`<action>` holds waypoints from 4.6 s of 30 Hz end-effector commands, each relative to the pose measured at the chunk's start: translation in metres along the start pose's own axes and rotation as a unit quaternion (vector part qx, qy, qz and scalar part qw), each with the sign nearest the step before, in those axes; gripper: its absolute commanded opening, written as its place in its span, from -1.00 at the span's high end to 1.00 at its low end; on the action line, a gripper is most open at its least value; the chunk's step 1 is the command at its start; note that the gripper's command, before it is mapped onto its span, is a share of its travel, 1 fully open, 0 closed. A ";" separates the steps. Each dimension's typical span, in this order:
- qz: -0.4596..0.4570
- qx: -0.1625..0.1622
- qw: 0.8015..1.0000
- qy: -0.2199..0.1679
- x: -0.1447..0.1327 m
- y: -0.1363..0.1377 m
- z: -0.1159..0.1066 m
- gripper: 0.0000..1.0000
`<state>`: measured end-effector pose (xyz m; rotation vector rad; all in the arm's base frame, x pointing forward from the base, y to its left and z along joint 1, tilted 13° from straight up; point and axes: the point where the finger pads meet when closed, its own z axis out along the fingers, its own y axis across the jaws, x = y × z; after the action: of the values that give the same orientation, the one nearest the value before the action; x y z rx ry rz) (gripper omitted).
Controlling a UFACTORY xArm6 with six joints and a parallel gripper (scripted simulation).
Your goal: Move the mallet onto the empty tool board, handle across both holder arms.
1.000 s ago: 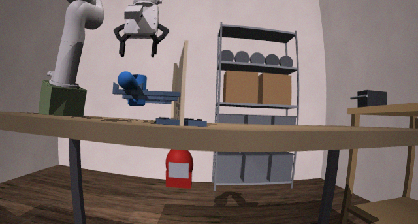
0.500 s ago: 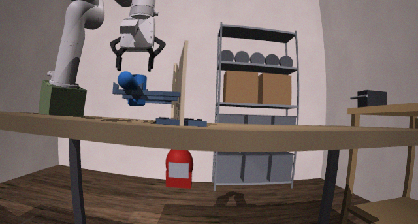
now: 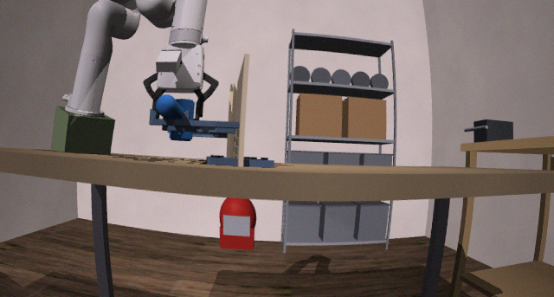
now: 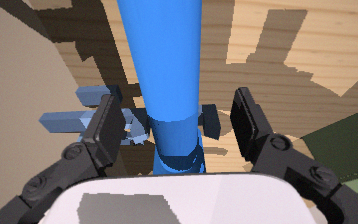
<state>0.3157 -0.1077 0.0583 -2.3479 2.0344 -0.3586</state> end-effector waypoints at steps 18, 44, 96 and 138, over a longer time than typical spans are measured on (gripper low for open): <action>0.000 0.001 1.000 0.002 0.001 -0.002 0.001 1.00; 0.000 0.001 1.000 0.003 0.002 -0.002 -0.007 1.00; 0.001 -0.010 1.000 -0.005 -0.202 -0.035 -0.097 1.00; 0.058 0.001 0.998 0.002 -0.294 -0.008 -0.018 1.00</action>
<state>0.2720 0.1834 0.0527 -2.2253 2.1657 -0.3545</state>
